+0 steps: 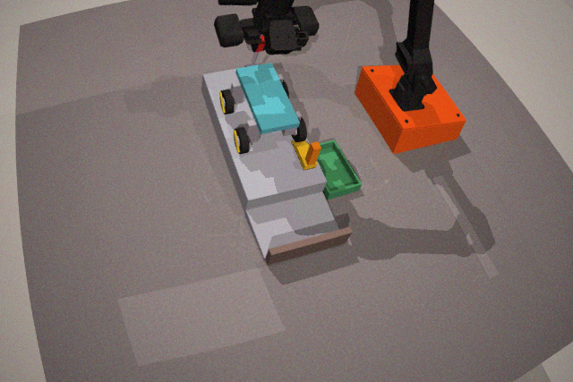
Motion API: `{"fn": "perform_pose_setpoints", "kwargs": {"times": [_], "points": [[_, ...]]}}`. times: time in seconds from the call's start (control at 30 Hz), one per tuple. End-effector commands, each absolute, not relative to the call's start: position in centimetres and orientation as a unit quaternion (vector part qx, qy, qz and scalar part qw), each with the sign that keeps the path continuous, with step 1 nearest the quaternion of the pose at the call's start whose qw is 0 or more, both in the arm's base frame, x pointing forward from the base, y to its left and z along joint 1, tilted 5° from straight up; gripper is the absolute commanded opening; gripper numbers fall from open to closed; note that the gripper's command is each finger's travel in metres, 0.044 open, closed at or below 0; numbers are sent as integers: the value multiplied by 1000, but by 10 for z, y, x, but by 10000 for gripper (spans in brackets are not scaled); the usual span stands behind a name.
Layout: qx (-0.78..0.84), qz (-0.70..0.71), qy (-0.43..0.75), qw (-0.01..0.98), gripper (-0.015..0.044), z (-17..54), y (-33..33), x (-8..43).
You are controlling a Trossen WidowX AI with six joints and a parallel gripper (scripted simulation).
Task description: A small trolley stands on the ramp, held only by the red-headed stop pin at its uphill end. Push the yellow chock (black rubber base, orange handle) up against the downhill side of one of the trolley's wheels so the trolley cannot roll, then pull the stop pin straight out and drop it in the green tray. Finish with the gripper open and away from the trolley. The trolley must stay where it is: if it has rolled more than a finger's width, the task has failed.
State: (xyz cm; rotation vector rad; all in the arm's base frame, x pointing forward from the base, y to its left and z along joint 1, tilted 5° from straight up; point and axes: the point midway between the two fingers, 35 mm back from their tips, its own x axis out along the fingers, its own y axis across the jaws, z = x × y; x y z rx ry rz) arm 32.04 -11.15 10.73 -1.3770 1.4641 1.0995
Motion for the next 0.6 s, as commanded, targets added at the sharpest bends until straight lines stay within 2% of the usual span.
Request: {"fn": "perform_pose_setpoints", "kwargs": {"times": [0.0, 0.57], "points": [[-547, 435, 584, 412, 0, 109, -118, 320], [-548, 434, 585, 411, 0, 114, -142, 320]]}}
